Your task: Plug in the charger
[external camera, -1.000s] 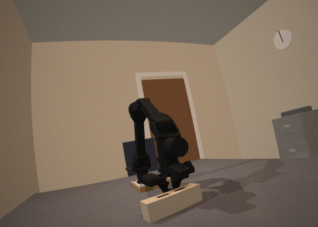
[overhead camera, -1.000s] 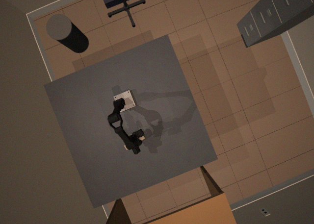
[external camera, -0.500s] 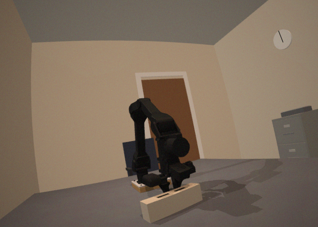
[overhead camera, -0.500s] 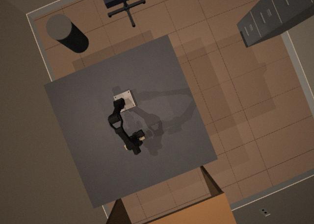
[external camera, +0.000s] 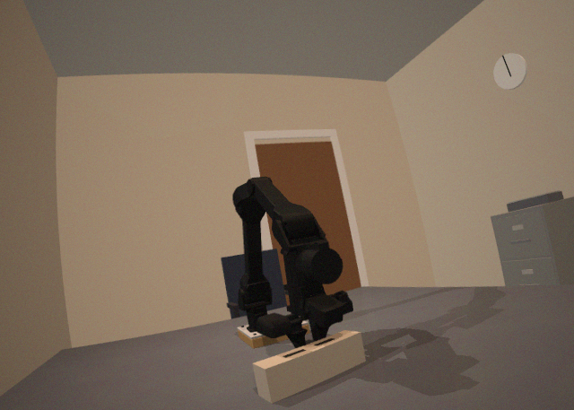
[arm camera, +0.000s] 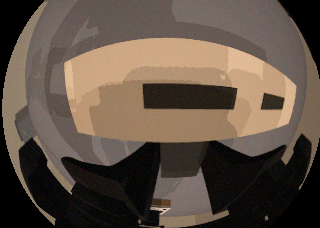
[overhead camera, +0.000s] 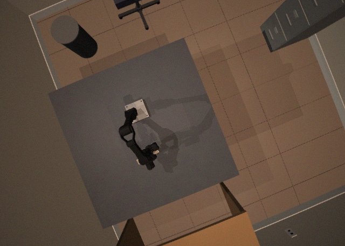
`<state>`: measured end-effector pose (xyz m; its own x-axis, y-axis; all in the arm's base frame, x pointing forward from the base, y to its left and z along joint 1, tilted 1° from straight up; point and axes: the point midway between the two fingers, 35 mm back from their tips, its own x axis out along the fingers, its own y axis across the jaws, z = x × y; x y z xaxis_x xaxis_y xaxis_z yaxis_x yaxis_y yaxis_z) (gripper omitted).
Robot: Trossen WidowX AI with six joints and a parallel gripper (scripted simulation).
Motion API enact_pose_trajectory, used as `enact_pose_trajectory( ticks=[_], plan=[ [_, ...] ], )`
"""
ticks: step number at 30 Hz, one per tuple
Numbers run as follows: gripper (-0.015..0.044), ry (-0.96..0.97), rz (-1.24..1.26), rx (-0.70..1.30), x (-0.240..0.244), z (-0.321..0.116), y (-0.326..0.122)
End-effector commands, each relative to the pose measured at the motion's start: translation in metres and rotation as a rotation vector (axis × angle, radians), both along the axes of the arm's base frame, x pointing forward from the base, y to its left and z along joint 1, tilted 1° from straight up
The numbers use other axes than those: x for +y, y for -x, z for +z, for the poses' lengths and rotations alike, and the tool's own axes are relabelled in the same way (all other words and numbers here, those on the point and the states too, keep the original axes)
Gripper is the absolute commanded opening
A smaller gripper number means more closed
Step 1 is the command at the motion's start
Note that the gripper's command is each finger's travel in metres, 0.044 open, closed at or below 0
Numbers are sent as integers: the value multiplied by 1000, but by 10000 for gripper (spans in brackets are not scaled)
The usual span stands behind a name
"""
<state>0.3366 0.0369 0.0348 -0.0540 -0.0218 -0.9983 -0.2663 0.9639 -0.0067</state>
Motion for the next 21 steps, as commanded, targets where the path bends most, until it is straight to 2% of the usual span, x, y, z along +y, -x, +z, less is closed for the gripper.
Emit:
enact_pose_trajectory(
  ticks=[1, 21],
  plan=[
    [0, -8, -1, -32, 2, 0, -8],
    [0, 0, 0, -4, 0, 0, 0]
  ],
)
